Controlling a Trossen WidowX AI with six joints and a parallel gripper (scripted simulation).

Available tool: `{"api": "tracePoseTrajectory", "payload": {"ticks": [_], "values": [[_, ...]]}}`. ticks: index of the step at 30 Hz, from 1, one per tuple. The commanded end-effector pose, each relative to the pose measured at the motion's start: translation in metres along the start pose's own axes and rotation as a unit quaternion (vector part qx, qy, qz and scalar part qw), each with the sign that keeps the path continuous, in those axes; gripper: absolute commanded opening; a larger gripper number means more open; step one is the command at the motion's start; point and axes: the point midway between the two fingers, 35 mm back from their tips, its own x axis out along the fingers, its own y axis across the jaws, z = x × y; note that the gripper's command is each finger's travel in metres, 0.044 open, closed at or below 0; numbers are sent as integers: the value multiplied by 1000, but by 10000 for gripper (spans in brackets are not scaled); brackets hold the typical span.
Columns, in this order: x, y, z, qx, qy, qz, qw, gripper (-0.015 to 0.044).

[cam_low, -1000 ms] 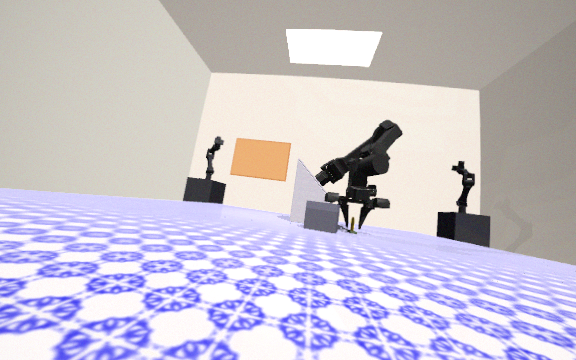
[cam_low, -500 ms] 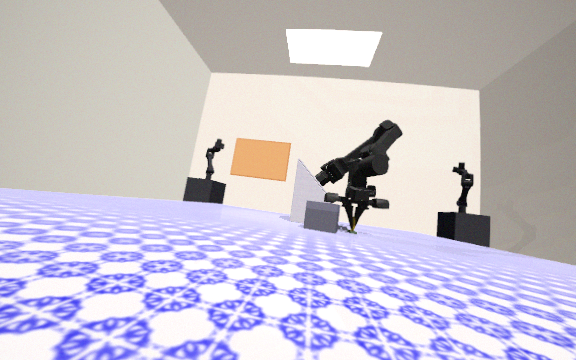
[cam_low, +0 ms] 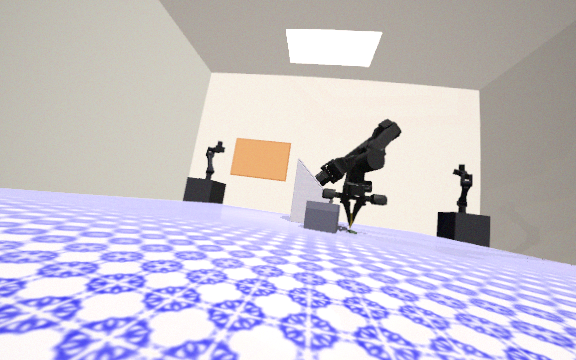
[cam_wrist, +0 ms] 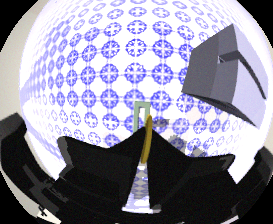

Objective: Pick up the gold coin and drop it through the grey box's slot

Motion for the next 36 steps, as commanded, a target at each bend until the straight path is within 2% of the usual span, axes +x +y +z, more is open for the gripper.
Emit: {"api": "tracePoseTrajectory", "payload": {"ticks": [1, 30, 36], "values": [[-10, 2, 4, -6, -4, -1, 1000, 0], [-80, 7, -2, -34, 6, -1, 999, 0], [-84, 7, -3, -47, 7, 0, 999, 0]]}}
